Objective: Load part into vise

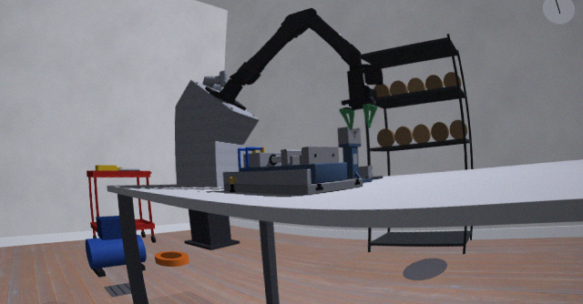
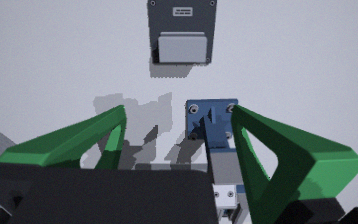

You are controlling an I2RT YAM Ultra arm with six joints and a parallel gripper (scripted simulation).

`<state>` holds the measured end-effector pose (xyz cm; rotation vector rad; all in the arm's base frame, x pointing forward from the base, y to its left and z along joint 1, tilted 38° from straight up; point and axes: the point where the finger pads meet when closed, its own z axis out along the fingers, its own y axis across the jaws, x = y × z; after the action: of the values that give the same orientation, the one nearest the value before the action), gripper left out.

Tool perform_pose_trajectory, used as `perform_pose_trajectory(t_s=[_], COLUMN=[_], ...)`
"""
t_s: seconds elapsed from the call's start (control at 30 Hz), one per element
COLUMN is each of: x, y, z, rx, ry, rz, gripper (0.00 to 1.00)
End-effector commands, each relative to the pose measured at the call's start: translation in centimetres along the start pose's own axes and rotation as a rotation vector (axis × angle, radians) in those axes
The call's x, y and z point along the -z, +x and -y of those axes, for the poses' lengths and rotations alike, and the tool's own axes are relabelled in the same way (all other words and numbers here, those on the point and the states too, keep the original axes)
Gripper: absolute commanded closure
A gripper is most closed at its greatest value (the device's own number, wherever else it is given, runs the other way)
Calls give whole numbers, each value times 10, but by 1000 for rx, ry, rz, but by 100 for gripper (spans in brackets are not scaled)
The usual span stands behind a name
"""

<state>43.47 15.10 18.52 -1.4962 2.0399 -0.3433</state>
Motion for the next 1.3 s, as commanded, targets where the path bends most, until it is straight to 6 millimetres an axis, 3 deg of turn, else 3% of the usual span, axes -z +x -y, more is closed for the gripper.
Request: perform_pose_trajectory(t_s=[0.0, 0.1, 0.2, 0.33, 0.67, 0.77, 0.8, 1.27], x=[-10, -20, -12, -29, -50, -45, -54, -86], y=[1, 3, -3, -1, -6, -10, -8, -8], z=[4, 0, 6, 6, 14, 18, 14, 15], rx=[-1, 0, 0, -2, -3, -4, -2, -2], ry=[6, -3, 21, 11, 28, 45, 31, 31], rz=[10, 3, 24, 14, 26, 39, 30, 29], gripper=[19, 19, 19, 19, 19, 19, 19, 19])
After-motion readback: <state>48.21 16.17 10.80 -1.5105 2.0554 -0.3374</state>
